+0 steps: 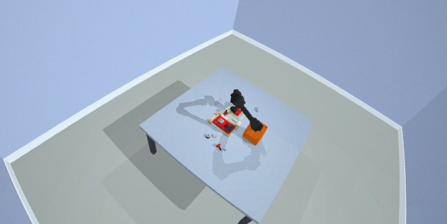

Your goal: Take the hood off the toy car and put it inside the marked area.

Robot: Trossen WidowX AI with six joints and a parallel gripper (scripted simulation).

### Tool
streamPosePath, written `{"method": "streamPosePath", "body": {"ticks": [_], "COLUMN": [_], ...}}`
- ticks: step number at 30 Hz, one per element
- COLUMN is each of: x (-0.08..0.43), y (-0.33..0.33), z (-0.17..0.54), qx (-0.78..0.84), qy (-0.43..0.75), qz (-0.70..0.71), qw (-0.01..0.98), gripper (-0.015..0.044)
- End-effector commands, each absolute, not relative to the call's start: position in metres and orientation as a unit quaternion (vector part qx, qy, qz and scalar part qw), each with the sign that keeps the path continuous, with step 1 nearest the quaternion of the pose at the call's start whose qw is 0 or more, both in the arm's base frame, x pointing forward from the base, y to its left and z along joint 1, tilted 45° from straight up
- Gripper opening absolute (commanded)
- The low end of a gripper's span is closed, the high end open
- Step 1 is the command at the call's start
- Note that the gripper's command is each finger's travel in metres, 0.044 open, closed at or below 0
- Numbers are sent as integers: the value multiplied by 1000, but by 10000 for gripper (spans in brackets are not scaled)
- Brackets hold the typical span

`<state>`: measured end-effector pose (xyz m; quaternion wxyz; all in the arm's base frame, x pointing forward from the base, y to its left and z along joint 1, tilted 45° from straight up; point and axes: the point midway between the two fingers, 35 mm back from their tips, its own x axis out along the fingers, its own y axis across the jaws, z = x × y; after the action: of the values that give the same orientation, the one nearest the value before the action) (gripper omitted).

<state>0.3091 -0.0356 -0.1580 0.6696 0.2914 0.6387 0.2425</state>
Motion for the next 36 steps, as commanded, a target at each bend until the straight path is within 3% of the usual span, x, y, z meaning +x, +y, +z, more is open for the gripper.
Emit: {"method": "streamPosePath", "body": {"ticks": [1, 12, 19, 36], "x": [309, 309, 304, 304], "y": [-36, -42, -88, -88], "z": [-158, -153, -106, -106], "qx": [291, 291, 292, 292], "qy": [639, 639, 638, 638], "qz": [243, 242, 243, 243], "qw": [670, 670, 670, 670], "gripper": [158, 440, 440, 440]}}
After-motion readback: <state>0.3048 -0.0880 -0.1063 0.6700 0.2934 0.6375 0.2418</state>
